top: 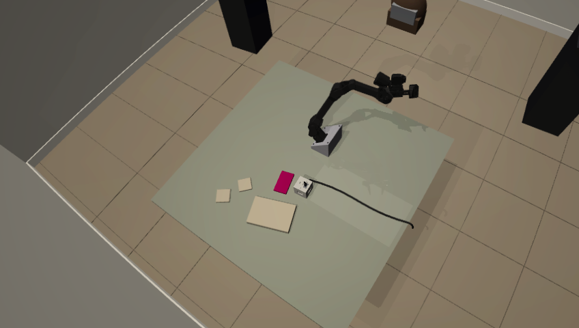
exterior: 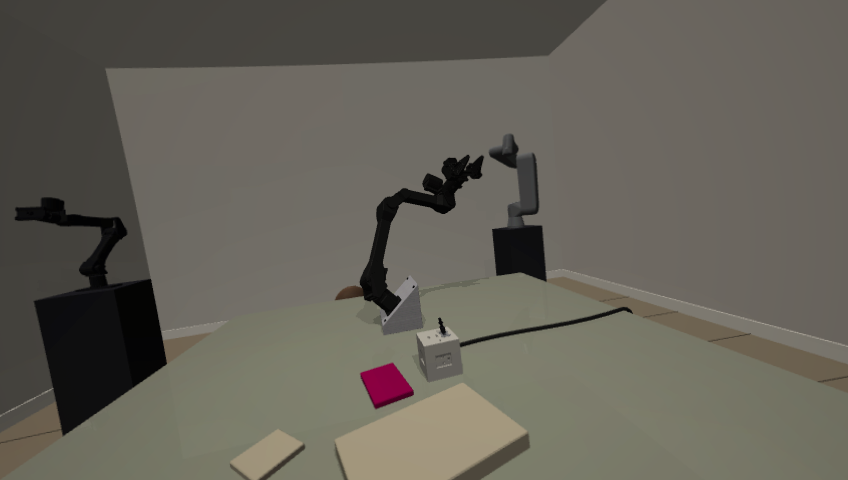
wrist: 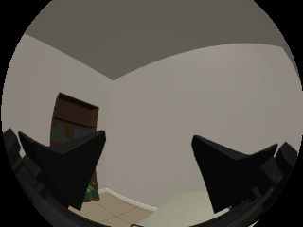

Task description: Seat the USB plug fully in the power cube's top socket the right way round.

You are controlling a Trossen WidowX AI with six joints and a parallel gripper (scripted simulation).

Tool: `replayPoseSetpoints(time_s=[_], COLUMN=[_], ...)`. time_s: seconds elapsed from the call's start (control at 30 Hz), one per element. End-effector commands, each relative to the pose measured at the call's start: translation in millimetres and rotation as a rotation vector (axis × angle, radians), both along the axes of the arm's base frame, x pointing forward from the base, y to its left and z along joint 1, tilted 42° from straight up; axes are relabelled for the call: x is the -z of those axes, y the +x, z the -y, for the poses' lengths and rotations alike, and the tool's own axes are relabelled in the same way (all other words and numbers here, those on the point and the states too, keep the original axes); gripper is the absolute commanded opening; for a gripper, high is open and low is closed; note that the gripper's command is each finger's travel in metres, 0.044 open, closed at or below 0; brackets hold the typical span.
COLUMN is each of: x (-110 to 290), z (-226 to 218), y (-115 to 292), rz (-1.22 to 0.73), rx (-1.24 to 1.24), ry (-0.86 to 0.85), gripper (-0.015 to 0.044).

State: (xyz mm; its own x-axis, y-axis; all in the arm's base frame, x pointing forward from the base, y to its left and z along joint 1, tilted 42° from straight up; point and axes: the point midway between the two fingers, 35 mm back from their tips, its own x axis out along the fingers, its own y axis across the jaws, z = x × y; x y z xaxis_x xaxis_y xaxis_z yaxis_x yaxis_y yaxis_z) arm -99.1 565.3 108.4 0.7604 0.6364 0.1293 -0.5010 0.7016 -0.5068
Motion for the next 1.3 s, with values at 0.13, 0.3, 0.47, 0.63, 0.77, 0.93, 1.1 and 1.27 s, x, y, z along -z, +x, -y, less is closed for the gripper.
replayPoseSetpoints(time_s=[0.13,0.3,0.47,0.63,0.77,0.93,1.1,1.27], x=[17.7,25.9,45.6,62.1,74.8,90.2,102.7,110.2], z=[-23.6,-27.2,-15.8,9.0,37.2,85.8,145.9,212.7], y=[71.8,141.8,227.7,289.0,332.2,381.7,420.1,444.3], rz=[0.107,0.154,0.156,0.117,0.063,-0.045,-0.188,-0.364], rx=[0.04,0.117,0.179,0.217,0.241,0.264,0.278,0.281], ry=[-0.225,-0.413,-0.676,-0.874,-1.024,-1.213,-1.394,-1.556], gripper=[0.044,0.044,0.044,0.044,0.044,0.044,0.044,0.044])
